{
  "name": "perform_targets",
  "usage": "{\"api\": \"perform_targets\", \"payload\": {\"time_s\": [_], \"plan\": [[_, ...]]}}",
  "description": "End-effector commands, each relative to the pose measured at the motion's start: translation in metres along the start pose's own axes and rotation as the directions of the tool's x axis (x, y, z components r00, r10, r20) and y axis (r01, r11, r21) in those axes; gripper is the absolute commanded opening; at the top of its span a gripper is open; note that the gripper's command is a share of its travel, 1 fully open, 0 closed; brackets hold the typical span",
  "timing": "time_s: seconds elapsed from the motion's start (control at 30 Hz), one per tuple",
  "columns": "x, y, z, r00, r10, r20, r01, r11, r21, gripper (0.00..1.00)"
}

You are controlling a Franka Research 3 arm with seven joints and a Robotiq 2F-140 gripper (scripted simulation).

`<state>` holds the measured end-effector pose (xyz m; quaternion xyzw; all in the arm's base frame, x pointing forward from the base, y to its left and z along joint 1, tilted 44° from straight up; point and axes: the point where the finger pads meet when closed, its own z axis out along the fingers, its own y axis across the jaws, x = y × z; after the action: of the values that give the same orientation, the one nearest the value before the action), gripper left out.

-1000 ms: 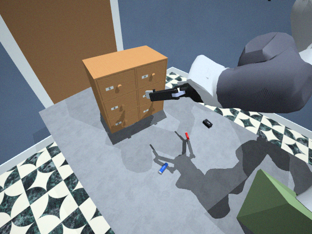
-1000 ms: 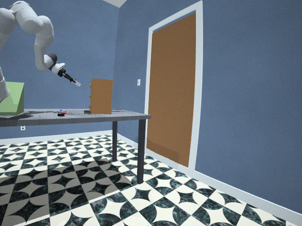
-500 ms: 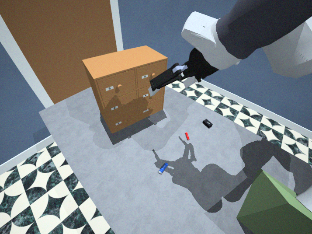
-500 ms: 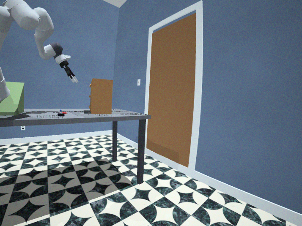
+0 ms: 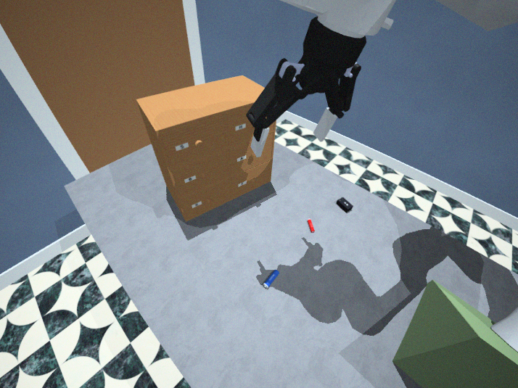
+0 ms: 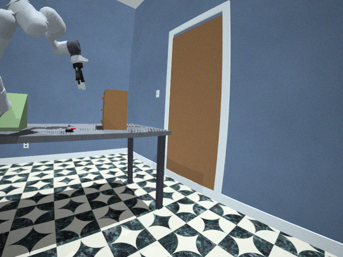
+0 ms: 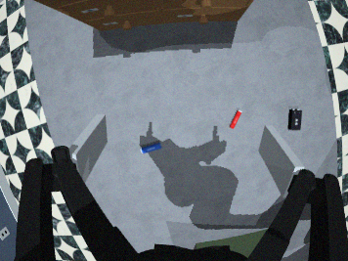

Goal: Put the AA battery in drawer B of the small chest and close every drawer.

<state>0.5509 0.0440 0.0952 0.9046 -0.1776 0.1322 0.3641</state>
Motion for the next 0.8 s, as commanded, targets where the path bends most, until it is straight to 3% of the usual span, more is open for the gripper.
{"api": "perform_targets", "payload": {"time_s": [0.0, 0.3, 0.77], "plan": [[-0.011, 0.011, -0.002, 0.986, -0.12, 0.114, 0.126, 0.991, -0.048, 1.0], [-0.018, 0.011, -0.012, 0.97, -0.113, 0.214, 0.126, 0.991, -0.048, 1.0], [-0.019, 0.011, -0.015, 0.965, -0.111, 0.239, 0.126, 0.991, -0.047, 1.0]]}}
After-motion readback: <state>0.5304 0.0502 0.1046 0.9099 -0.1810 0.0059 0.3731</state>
